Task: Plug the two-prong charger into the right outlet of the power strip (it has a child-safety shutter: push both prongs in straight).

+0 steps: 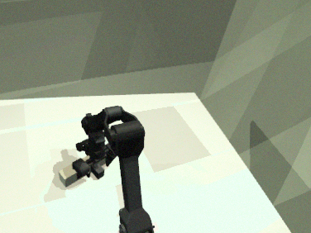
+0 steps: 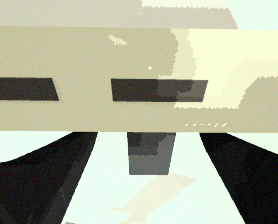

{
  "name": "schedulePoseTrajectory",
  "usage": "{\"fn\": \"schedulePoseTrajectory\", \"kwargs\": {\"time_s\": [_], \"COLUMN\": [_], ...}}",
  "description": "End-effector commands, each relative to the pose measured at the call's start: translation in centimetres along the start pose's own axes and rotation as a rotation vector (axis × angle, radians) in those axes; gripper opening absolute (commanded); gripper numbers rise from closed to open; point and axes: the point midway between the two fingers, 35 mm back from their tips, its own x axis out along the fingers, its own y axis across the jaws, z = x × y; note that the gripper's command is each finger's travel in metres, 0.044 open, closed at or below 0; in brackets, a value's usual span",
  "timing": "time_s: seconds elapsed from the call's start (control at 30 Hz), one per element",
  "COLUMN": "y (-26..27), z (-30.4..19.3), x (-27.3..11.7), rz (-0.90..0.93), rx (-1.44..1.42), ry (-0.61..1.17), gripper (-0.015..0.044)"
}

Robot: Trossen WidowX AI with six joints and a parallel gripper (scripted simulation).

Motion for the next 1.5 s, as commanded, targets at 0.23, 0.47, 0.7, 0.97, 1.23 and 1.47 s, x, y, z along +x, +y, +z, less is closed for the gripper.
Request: {"fn": "schedulePoseTrajectory", "kwargs": {"time_s": [0.23, 0.47, 0.7, 0.97, 1.23, 1.47], "y": [0.1, 0.1, 0.1, 0.1, 0.1, 0.0], "z": [-0.5, -0.8, -1.0, -1.2, -1.3, -2.0], "x": [0.2, 0.2, 0.2, 0.3, 0.3, 0.3], "rz": [0.003, 0.003, 0.003, 0.004, 0.003, 0.003], "rx": [-0.004, -0.004, -0.005, -0.005, -0.005, -0.005], "ry": [-0.001, -0.005, -0.009, -0.013, -0.013, -0.013], "gripper": [0.044, 0.044, 0.044, 0.044, 0.044, 0.044]}}
